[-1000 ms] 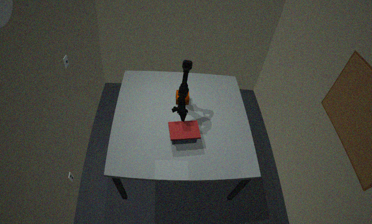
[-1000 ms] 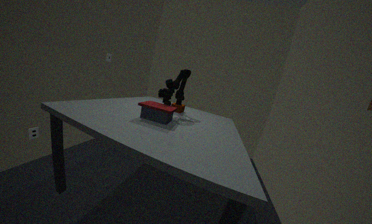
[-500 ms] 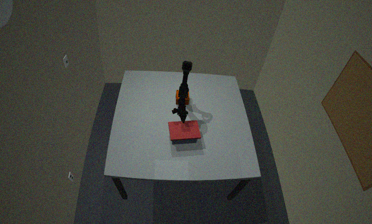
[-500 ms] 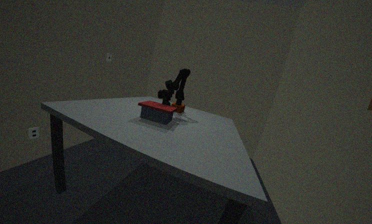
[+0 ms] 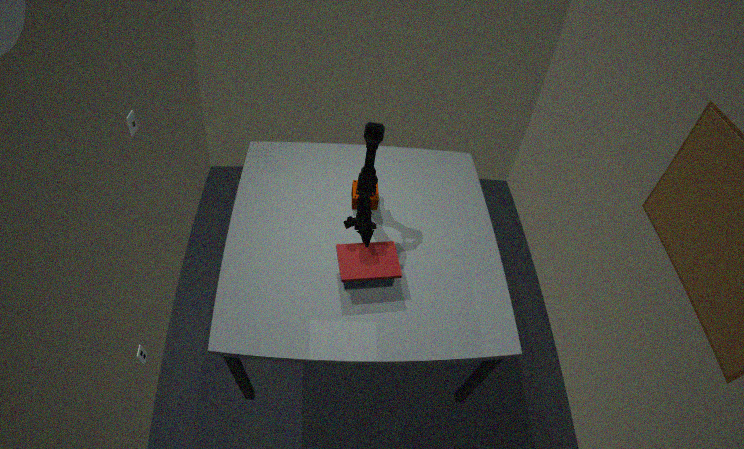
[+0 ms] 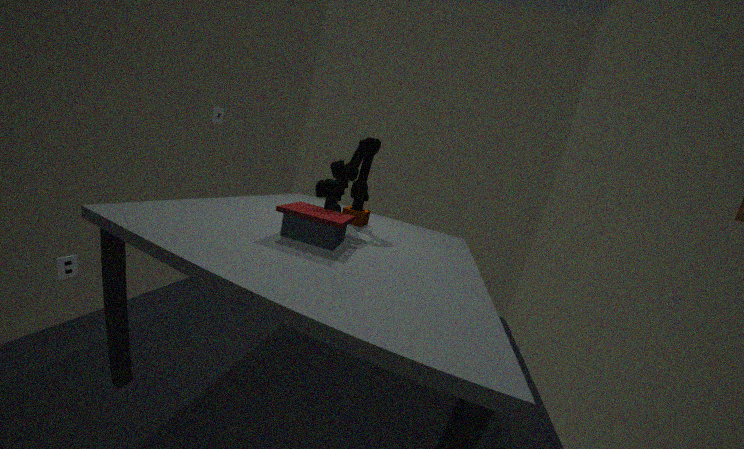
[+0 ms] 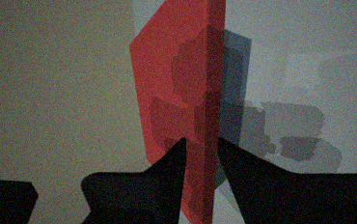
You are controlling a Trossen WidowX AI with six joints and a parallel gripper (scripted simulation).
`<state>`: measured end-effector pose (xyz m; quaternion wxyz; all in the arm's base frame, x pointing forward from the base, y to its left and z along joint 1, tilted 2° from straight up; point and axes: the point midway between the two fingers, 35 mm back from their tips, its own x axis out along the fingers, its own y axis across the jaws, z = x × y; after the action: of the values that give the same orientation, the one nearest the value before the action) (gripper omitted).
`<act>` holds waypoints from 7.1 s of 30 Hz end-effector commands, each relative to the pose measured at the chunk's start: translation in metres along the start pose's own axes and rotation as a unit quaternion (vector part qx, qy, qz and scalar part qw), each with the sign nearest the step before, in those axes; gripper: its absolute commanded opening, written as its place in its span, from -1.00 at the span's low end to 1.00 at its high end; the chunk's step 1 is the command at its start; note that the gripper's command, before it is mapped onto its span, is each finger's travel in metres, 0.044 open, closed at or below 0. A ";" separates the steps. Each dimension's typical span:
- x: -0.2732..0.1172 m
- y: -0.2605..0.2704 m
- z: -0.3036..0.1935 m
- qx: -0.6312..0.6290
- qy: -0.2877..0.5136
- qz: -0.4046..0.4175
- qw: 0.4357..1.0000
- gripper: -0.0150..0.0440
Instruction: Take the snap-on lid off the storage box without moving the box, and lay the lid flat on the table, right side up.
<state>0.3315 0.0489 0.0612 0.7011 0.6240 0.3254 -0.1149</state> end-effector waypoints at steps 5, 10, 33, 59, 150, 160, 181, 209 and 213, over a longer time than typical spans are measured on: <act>-0.001 0.002 0.000 0.000 0.000 0.000 1.000 -0.49; -0.002 0.002 0.000 0.000 0.000 0.000 1.000 -0.49; -0.005 0.005 0.000 0.000 0.000 0.000 1.000 -0.49; -0.009 0.009 0.000 0.000 0.000 0.000 1.000 -0.49; -0.007 0.015 0.000 0.000 0.000 -0.001 1.000 -0.49; -0.007 0.016 0.000 0.000 0.000 -0.001 1.000 -0.49; -0.005 0.017 0.000 0.000 0.000 -0.001 1.000 -0.49; -0.023 0.040 -0.001 0.003 -0.003 0.001 1.000 -0.49; -0.026 0.045 -0.001 0.003 -0.003 0.001 1.000 -0.49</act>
<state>0.3324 0.0517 0.0987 0.6982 0.6219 0.3323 -0.1238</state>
